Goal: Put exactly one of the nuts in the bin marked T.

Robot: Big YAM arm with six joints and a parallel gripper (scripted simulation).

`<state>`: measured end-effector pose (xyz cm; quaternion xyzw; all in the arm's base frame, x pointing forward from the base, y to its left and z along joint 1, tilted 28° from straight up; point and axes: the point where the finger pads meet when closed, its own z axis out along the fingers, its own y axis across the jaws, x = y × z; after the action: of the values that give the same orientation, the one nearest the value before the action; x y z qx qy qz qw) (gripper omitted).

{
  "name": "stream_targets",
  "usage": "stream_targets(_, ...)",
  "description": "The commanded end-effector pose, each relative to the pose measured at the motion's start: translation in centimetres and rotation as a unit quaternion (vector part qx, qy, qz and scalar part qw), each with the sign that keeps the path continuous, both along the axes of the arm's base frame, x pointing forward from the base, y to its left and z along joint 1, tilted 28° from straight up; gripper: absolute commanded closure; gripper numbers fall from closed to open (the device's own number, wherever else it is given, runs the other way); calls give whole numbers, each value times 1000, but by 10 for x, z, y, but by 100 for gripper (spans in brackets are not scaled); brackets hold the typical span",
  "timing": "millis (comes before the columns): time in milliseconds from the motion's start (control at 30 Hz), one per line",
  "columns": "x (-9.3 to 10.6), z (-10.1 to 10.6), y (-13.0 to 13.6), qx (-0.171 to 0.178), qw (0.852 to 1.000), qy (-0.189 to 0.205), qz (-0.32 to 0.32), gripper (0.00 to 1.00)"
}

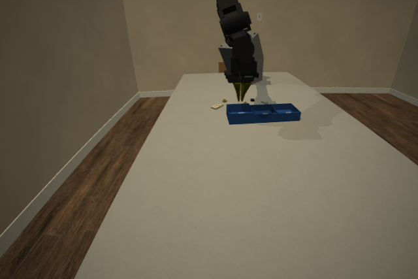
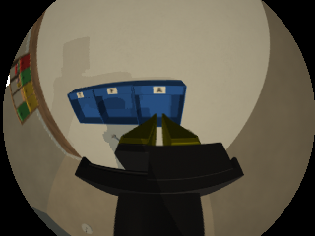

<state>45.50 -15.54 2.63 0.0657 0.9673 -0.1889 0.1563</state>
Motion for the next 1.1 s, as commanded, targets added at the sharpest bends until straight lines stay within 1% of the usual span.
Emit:
stream_targets(0,-1,14,0,-2,1000,-9,3,92)
stream_targets(33,-1,14,0,-2,1000,-9,3,92)
stream_targets(67,8,13,0,-3,1000,-15,2,92)
stream_targets(100,-1,14,0,-2,1000,-9,3,92)
stream_targets(133,-1,14,0,-2,1000,-9,3,92)
stream_targets(167,0,-3,-5,-1,1000,-2,1,92)
stream_targets(233,4,-6,-8,-2,1000,-5,1,92)
stream_targets(300,4,-6,-8,-2,1000,-5,1,92)
stream_targets(533,20,-14,-18,-5,1000,-16,1,92)
stream_targets(800,25,-34,-27,-4,1000,-14,1,92)
stream_targets(1067,27,-38,-26,-4,1000,-15,0,92)
